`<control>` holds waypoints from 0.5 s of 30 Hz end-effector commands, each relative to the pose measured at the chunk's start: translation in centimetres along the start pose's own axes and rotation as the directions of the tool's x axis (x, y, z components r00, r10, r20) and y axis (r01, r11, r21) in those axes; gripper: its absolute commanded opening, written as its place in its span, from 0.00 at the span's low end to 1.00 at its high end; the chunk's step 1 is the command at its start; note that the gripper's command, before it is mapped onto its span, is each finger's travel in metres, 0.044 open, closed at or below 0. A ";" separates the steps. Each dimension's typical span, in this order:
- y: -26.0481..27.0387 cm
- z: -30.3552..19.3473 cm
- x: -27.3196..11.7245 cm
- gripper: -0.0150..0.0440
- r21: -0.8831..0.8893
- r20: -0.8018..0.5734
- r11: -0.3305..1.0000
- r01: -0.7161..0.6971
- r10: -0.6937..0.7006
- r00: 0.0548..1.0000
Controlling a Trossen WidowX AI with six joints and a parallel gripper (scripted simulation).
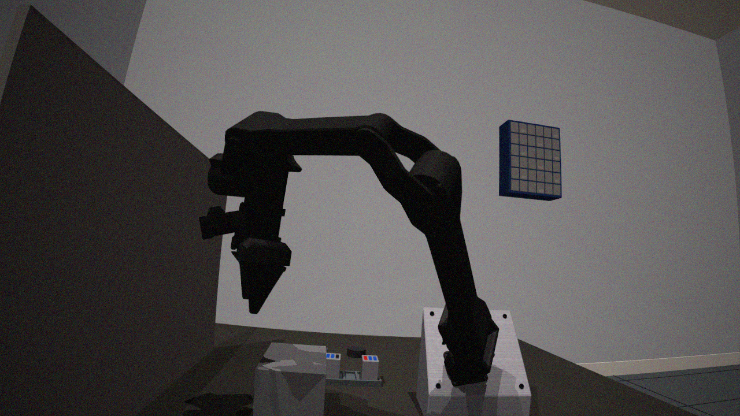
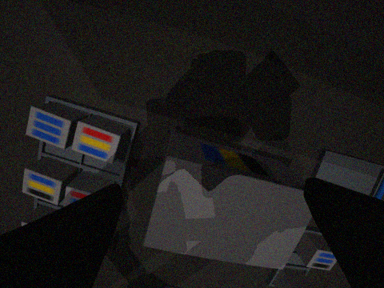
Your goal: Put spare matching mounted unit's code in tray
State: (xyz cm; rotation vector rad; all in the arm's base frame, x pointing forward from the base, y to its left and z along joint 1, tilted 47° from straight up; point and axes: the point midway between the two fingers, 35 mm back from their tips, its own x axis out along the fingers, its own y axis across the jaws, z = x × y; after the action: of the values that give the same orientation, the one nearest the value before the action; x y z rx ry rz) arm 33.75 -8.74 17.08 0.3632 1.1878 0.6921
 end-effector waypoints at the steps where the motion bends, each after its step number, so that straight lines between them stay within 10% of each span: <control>1: 7.0 -0.4 0.8 1.00 -0.349 -0.006 0.937 -0.015 0.014 1.000; 10: 18.8 -6.2 3.1 1.00 -0.905 -0.042 0.420 -0.071 0.078 0.996; 15: 19.0 -6.4 3.2 1.00 -0.911 -0.043 0.406 -0.071 0.079 0.996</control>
State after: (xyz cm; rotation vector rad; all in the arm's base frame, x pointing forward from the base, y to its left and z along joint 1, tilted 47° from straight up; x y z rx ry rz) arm 23.45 6.41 24.19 -0.5079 0.6422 1.2912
